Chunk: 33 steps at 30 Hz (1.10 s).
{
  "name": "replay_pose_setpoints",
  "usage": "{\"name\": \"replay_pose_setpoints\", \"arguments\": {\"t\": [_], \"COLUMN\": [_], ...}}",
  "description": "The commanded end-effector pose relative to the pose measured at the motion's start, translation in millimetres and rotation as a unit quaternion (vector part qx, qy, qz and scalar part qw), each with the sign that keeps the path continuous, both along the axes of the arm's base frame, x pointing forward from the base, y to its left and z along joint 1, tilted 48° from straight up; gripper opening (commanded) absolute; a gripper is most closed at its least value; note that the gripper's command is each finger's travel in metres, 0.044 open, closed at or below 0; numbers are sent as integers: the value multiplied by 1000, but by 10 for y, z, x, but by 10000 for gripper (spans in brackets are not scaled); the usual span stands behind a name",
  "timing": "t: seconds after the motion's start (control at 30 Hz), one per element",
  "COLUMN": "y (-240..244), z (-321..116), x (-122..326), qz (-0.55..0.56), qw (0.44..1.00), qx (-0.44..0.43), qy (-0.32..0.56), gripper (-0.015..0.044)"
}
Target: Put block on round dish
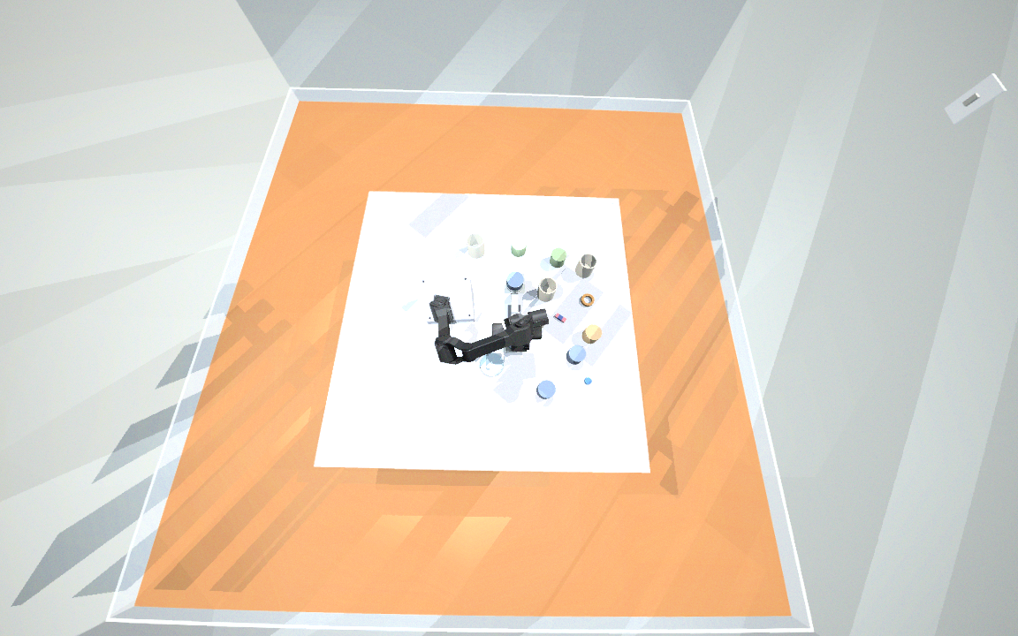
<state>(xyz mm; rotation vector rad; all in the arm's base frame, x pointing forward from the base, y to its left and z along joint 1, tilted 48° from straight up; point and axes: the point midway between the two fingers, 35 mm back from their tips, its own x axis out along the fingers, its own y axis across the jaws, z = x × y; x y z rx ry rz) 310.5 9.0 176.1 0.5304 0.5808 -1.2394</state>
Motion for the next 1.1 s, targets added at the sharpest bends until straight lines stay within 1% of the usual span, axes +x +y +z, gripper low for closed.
{"name": "replay_pose_setpoints", "arguments": {"t": [0.0, 1.07], "y": [-73, -422], "z": [-56, -389], "x": [25, 144], "qz": [-6, -6], "qw": [1000, 1000], "qx": [3, 3], "qy": [-3, -3], "gripper": [440, 440]}}
